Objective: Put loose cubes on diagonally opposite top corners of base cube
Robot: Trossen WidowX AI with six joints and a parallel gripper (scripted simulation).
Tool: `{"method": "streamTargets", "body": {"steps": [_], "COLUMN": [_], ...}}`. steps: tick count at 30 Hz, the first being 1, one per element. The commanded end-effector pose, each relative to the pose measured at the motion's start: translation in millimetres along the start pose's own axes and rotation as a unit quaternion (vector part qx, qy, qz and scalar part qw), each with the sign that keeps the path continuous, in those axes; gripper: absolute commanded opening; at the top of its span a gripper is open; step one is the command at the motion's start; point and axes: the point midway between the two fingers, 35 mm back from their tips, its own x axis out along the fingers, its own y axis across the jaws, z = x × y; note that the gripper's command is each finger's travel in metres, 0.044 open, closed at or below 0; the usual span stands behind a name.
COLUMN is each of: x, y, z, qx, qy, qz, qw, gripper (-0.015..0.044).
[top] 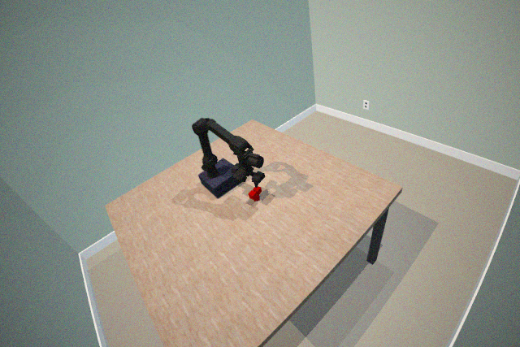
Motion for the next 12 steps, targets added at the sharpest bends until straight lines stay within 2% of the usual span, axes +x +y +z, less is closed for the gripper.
{"method": "streamTargets", "body": {"steps": [1, 7, 12], "x": [-1, -3, -3], "y": [-1, -22, -25], "z": [-43, -128, -137], "qx": [-0.007, -0.007, -0.007], "qy": [0.002, 0.006, 0.006], "qz": [-0.001, -0.002, -0.003], "qw": [1.000, 1.000, 1.000], "gripper": [0.0400, 0.0400, 0.0400]}}
